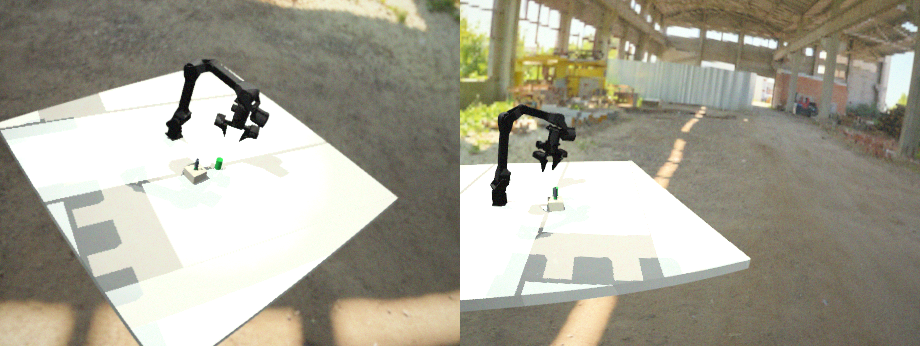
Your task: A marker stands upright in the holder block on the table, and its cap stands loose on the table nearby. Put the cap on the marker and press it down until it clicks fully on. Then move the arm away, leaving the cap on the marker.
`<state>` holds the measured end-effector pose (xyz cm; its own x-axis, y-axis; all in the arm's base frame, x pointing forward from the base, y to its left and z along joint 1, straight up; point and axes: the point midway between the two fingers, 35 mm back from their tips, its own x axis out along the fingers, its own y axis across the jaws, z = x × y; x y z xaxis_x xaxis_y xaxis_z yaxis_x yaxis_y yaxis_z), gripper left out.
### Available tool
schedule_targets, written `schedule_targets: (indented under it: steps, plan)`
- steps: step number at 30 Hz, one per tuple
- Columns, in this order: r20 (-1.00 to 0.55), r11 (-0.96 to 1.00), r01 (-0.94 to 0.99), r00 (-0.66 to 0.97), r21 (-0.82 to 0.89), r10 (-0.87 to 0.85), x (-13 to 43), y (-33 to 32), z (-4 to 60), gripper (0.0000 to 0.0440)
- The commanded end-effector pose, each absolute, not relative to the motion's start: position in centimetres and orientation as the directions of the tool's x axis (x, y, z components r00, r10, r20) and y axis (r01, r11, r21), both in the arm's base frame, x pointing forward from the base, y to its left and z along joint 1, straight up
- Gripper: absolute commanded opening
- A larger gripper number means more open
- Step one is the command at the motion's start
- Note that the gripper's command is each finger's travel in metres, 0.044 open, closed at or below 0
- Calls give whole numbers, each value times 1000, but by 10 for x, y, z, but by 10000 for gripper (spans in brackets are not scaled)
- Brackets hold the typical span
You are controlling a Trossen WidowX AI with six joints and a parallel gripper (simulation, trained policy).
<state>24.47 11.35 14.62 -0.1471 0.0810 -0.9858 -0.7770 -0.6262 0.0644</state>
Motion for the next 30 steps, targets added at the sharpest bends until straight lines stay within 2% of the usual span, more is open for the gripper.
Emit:
schedule_targets:
  steps: [1, 30]
  plan:
    - [-988, -625, -778, -137, 66, 66, 252, 105, 145, 306]
    - [-985, -626, -768, -171, 132, 2, 279, 48, 109, 281]
